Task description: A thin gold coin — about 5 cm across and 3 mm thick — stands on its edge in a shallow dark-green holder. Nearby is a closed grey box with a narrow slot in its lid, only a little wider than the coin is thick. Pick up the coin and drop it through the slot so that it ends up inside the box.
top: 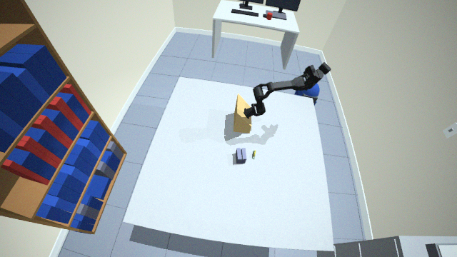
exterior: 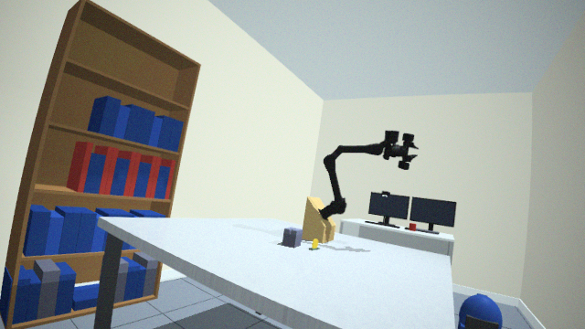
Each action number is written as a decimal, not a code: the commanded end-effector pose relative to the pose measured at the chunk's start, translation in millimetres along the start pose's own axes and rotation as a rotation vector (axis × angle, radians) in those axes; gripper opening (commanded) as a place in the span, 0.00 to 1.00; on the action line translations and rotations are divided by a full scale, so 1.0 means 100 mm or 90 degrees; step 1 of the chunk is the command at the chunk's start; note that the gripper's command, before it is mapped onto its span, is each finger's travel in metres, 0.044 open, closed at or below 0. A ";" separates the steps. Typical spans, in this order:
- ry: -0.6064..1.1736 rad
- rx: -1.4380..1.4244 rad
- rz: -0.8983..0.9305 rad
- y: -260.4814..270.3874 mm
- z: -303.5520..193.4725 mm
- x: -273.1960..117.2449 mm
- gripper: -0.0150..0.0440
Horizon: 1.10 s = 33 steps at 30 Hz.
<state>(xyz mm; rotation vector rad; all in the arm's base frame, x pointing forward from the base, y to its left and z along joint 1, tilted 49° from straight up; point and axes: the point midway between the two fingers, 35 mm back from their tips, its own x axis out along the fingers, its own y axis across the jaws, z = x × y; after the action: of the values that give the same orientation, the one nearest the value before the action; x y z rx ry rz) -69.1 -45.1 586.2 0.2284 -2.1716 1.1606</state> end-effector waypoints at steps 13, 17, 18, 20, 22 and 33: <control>0.383 0.323 0.381 2.23 -1.37 -0.07 0.53; 0.524 0.403 0.412 2.60 -1.76 -0.48 0.53; 0.560 0.424 0.416 2.68 -1.85 -0.59 0.53; 0.634 0.465 0.420 2.81 -2.02 -0.85 0.53; 0.699 0.501 0.417 2.91 -2.15 -1.09 0.53; 1.077 0.727 0.333 3.20 -2.43 -2.72 0.53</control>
<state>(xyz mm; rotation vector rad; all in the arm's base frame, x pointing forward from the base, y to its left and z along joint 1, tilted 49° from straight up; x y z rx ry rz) 76.2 300.7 333.4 -0.7254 -0.2496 1.7637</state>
